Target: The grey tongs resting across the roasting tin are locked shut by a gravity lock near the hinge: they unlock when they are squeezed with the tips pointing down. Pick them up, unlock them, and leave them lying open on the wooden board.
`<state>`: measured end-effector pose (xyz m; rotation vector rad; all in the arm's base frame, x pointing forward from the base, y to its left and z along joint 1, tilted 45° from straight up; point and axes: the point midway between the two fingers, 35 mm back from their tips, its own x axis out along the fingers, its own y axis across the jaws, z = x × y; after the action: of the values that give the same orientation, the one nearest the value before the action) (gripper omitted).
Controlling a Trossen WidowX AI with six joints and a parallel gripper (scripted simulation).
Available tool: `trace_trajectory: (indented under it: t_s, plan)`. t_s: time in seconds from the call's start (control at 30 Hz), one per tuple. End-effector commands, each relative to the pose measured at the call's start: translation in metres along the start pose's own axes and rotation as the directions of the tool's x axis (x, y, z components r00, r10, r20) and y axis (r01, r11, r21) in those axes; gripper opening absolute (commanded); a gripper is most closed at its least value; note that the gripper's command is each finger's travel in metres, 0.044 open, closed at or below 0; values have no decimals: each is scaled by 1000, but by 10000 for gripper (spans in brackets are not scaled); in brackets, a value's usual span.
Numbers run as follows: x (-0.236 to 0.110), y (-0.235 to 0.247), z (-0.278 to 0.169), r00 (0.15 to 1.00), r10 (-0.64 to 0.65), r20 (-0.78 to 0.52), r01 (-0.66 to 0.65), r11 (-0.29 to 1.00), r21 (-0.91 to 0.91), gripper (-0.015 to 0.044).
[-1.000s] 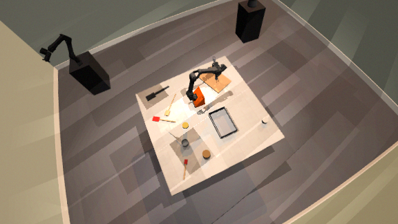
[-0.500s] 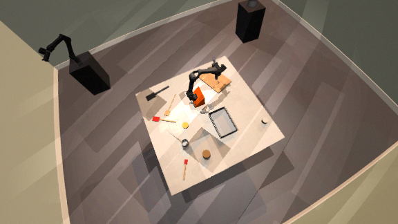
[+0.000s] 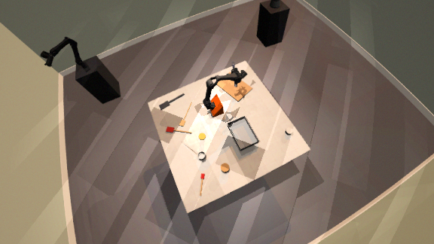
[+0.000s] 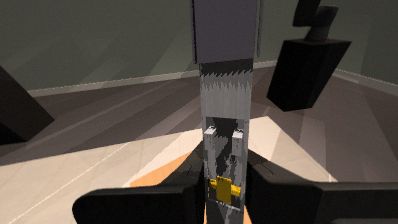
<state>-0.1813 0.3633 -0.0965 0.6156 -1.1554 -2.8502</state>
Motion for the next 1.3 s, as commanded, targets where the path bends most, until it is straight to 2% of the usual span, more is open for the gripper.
trace_trajectory:
  t_s: [0.0, 0.27, 0.67, 1.27]
  plan:
    - [0, 1, 1, 1000, 4, 8, -4, 1000, 1, -150]
    - [4, -1, -1, 1000, 1, -22, 0, 1000, 8, -150]
    - [29, -13, -15, 969, -16, -245, 26, 999, 36, -150]
    - [56, -16, -39, 822, -14, -570, 45, 998, 40, -150]
